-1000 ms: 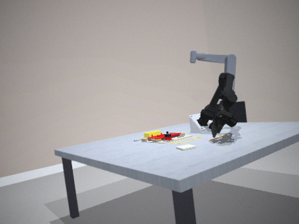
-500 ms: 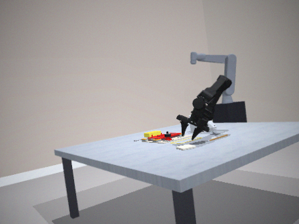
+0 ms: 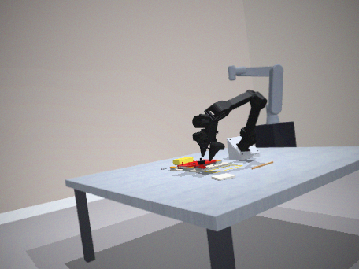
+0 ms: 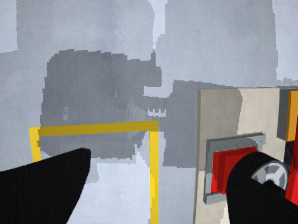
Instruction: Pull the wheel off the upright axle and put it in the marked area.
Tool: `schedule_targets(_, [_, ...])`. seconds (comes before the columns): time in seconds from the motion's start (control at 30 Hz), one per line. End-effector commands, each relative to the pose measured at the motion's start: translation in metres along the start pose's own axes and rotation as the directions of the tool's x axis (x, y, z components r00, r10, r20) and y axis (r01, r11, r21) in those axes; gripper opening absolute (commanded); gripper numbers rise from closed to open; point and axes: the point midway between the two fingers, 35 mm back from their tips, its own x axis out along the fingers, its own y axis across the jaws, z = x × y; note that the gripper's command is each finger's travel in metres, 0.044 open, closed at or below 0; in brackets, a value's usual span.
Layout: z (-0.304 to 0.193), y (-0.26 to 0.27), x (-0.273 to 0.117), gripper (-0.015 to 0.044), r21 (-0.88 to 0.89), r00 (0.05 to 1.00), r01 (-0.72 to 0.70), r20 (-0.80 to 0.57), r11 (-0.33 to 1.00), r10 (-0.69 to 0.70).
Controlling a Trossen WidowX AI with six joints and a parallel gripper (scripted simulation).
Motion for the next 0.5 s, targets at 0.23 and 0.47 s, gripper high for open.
schedule_targets(0.23, [-0.002, -0.106, -0.022, 0.0300, 0.979, 0.955, 0.108, -0.151, 0.174, 0.256])
schedule_targets(0.47, [-0.002, -0.107, -0.023, 0.0300, 0.980, 0.954, 0.111, -0.151, 0.163, 0.258])
